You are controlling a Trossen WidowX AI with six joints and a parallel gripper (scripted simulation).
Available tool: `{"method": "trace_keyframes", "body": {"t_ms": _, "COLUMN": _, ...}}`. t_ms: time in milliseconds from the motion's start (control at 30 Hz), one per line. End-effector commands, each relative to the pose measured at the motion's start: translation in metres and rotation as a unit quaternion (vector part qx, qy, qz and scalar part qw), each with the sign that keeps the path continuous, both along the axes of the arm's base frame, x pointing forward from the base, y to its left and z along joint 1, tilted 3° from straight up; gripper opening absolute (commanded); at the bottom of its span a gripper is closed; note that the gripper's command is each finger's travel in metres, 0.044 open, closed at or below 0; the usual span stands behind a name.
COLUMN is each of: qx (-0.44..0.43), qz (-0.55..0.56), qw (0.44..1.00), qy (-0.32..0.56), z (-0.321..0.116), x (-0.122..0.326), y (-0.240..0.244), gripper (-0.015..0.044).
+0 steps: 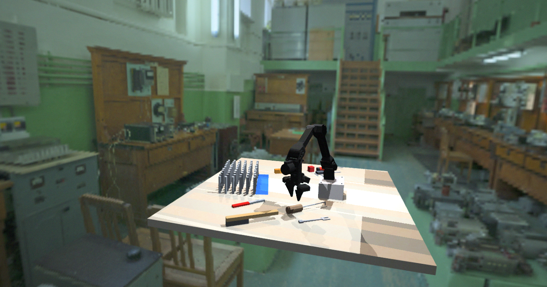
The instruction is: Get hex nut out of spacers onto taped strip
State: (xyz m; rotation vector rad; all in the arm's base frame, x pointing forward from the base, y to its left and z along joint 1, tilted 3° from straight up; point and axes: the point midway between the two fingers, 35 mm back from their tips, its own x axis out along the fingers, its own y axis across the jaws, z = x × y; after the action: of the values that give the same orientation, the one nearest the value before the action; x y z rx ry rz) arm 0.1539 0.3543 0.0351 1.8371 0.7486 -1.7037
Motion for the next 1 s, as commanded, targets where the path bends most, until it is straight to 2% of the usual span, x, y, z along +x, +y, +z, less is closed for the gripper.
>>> {"method": "trace_keyframes", "body": {"t_ms": 0, "qx": -0.001, "qz": -0.002, "qw": 1.0, "qy": -0.001, "z": -0.001, "x": 0.0, "y": -0.001, "gripper": 0.028}}
{"method": "trace_keyframes", "body": {"t_ms": 967, "qx": -0.001, "qz": -0.002, "qw": 1.0, "qy": -0.001, "z": -0.036, "x": 0.003, "y": 0.003, "gripper": 0.028}}
